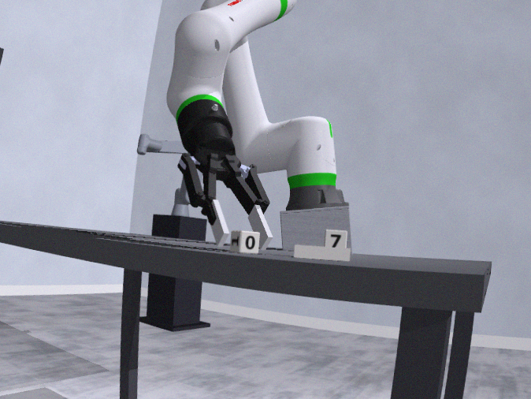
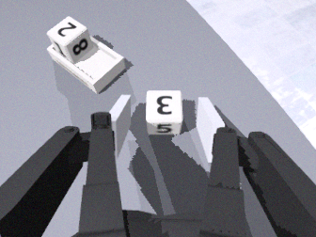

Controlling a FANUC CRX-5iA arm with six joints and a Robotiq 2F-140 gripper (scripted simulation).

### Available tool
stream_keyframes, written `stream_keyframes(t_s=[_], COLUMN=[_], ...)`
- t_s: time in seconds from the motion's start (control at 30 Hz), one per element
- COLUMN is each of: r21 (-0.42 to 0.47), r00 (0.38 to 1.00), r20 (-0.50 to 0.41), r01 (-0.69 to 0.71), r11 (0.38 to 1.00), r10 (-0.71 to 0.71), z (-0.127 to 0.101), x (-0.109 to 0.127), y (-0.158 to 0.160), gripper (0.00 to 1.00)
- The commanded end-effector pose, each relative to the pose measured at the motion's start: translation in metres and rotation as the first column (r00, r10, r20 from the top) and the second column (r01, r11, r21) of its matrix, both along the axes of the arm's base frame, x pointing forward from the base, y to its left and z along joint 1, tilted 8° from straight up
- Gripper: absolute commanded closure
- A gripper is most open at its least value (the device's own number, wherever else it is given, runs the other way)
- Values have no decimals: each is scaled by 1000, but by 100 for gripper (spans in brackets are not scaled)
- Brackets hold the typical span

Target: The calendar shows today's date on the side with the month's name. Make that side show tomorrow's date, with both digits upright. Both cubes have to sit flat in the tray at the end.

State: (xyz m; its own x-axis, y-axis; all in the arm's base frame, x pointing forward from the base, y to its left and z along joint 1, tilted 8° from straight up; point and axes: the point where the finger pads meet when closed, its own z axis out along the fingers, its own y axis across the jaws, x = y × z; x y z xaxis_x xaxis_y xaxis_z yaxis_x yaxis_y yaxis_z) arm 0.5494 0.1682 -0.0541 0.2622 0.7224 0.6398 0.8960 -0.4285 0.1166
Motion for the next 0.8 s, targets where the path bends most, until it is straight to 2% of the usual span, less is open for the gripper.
stream_keyframes(t_s=[0.0, 0.33, 0.77], r21=[0, 0, 0], r00=[1000, 1000, 1000], r20=[0, 0, 0], r01=[0, 0, 0], r11=[1000, 1000, 1000], r10=[0, 0, 0], z=[4, 25, 64], x=[0, -2, -4], y=[1, 3, 8], gripper=[54, 54, 54])
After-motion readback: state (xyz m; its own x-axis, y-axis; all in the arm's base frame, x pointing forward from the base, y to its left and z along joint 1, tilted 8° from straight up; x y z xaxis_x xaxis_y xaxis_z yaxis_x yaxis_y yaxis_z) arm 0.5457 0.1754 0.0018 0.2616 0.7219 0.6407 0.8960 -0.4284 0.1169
